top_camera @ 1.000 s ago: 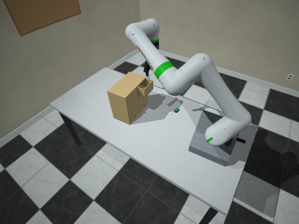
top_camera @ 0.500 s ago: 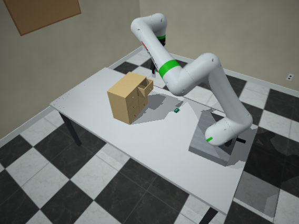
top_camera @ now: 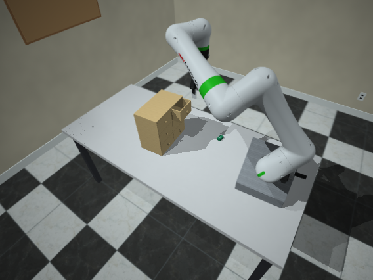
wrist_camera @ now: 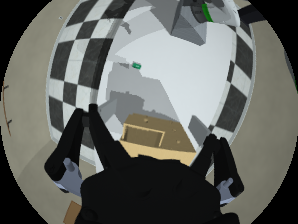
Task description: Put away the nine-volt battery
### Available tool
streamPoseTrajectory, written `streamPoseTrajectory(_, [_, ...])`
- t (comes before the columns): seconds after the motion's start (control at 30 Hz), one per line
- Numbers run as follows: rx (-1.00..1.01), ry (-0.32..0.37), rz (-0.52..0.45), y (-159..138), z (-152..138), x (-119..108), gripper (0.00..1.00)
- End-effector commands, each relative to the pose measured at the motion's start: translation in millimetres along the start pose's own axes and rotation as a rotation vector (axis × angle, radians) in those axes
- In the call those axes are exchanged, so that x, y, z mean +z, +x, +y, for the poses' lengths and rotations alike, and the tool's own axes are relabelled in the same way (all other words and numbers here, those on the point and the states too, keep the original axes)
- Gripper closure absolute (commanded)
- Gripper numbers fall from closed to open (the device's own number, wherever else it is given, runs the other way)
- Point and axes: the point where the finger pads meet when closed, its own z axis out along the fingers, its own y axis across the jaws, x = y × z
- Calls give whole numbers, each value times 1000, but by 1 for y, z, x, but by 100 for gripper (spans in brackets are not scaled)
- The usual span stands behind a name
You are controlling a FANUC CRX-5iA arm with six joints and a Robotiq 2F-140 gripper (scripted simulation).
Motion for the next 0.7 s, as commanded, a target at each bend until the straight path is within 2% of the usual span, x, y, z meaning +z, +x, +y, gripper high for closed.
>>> streamPoseTrajectory(0.0, [1,-1,1,27,-2,13,0])
streamPoseTrajectory(0.13, [1,-1,1,65,-4,32,0])
streamPoseTrajectory(0.2, [1,-1,1,65,-4,32,0])
streamPoseTrajectory(0.43, [1,-1,1,130,-7,62,0])
streamPoseTrajectory(0.53, [1,-1,1,144,-7,69,0])
streamPoseTrajectory(0.67, [1,-1,1,148,-8,71,0])
